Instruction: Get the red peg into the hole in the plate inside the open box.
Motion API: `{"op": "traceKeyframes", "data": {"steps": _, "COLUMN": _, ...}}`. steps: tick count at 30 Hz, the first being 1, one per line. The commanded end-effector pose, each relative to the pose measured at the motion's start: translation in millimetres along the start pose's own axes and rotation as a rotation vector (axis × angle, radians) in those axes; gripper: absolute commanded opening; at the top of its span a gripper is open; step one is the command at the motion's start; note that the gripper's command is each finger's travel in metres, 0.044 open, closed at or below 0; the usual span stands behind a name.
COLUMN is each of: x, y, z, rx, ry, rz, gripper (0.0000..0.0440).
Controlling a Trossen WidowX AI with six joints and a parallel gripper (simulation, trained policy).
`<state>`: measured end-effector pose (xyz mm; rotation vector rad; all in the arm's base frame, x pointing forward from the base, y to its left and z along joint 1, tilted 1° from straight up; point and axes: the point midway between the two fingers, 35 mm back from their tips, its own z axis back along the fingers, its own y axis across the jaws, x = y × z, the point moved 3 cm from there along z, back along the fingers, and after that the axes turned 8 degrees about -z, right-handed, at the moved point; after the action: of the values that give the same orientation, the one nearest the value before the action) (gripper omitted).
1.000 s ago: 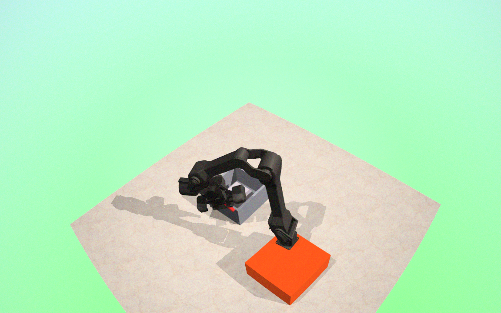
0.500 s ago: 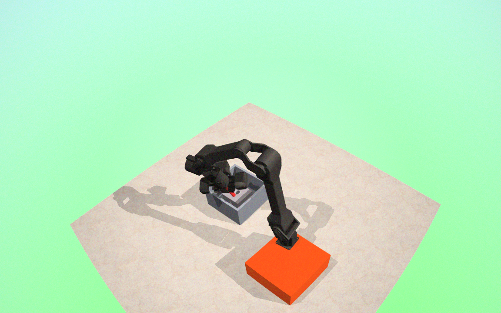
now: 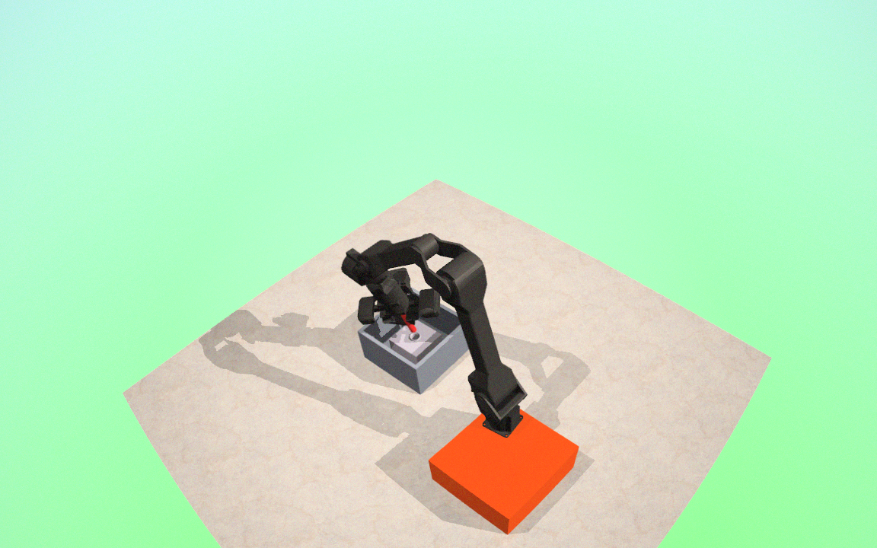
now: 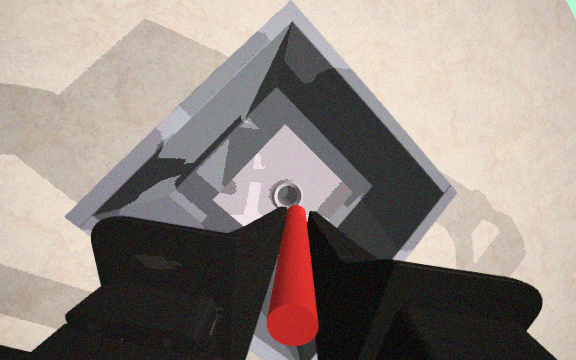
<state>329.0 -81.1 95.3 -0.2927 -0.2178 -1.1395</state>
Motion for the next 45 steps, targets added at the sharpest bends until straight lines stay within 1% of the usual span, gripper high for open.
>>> {"op": "traceKeyframes", "data": {"steps": 1, "x": 4, "y": 3, "z": -13, "rx": 0.015, "ry": 0.020, "rz": 0.026, "gripper": 0.0000}}
{"op": "traceKeyframes", "data": {"steps": 2, "x": 5, "y": 4, "z": -16, "rx": 0.018, "ry": 0.027, "rz": 0.036, "gripper": 0.0004}}
{"op": "traceKeyframes", "data": {"steps": 4, "x": 4, "y": 5, "z": -24, "rx": 0.021, "ry": 0.045, "rz": 0.055, "gripper": 0.0034}}
{"op": "traceKeyframes", "data": {"steps": 9, "x": 5, "y": 7, "z": -41, "rx": 0.027, "ry": 0.089, "rz": 0.085, "gripper": 0.0151}}
{"op": "traceKeyframes", "data": {"steps": 12, "x": 11, "y": 10, "z": -44, "rx": 0.042, "ry": 0.090, "rz": 0.118, "gripper": 0.0155}}
{"op": "traceKeyframes", "data": {"steps": 19, "x": 29, "y": 27, "z": -41, "rx": 0.087, "ry": 0.119, "rz": 0.118, "gripper": 0.0338}}
{"op": "traceKeyframes", "data": {"steps": 23, "x": 39, "y": 41, "z": -37, "rx": 0.125, "ry": 0.136, "rz": 0.122, "gripper": 0.0434}}
{"op": "traceKeyframes", "data": {"steps": 24, "x": 41, "y": 45, "z": -34, "rx": 0.142, "ry": 0.142, "rz": 0.119, "gripper": 0.0440}}
{"op": "traceKeyframes", "data": {"steps": 32, "x": 60, "y": 80, "z": -15, "rx": 0.274, "ry": 0.138, "rz": 0.132, "gripper": 0.0440}}
{"op": "traceKeyframes", "data": {"steps": 45, "x": 60, "y": 81, "z": -15, "rx": 0.277, "ry": 0.137, "rz": 0.133, "gripper": 0.0440}}
